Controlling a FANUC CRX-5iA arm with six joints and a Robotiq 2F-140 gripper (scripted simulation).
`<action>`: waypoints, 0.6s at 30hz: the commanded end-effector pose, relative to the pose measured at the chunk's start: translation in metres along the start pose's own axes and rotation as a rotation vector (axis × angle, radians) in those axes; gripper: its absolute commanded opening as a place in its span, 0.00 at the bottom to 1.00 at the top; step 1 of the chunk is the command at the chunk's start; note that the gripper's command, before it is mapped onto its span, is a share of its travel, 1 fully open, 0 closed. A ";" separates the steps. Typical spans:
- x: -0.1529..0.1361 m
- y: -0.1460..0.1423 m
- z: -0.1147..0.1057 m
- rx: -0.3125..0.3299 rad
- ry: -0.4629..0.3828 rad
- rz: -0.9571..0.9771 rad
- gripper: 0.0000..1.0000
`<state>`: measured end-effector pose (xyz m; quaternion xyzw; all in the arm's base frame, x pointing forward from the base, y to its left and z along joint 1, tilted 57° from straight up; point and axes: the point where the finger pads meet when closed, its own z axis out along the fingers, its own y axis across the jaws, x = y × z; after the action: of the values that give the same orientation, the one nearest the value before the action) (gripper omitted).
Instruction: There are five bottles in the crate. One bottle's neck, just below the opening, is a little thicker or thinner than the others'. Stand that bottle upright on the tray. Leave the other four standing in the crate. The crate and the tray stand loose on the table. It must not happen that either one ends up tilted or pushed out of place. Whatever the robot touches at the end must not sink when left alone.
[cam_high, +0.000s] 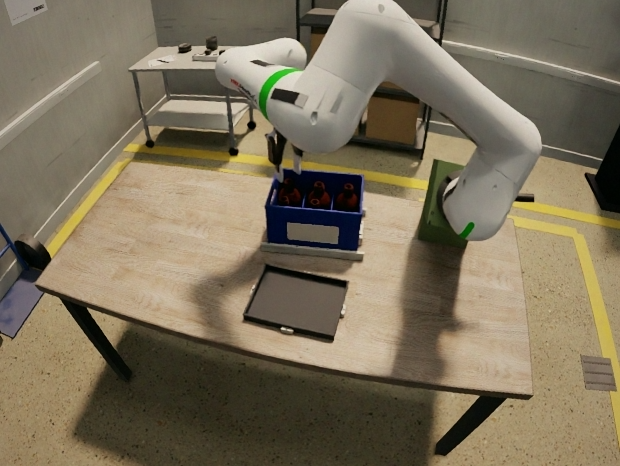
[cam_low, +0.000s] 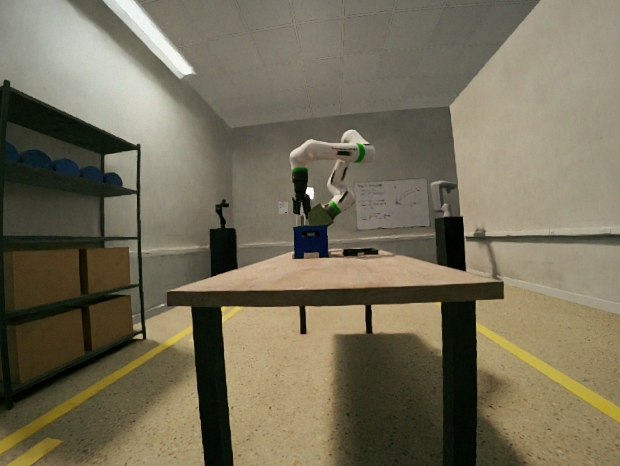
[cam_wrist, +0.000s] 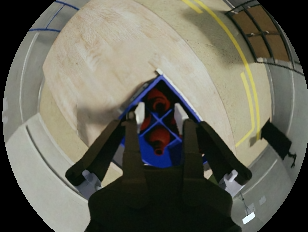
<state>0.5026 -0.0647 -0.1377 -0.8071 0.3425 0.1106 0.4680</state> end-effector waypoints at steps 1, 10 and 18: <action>0.000 0.000 -0.001 0.000 0.002 0.000 0.44; 0.000 0.000 0.000 0.000 0.002 0.000 0.44; 0.000 0.000 0.004 0.000 0.002 0.000 0.44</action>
<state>0.5031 -0.0619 -0.1395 -0.8071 0.3425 0.1106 0.4680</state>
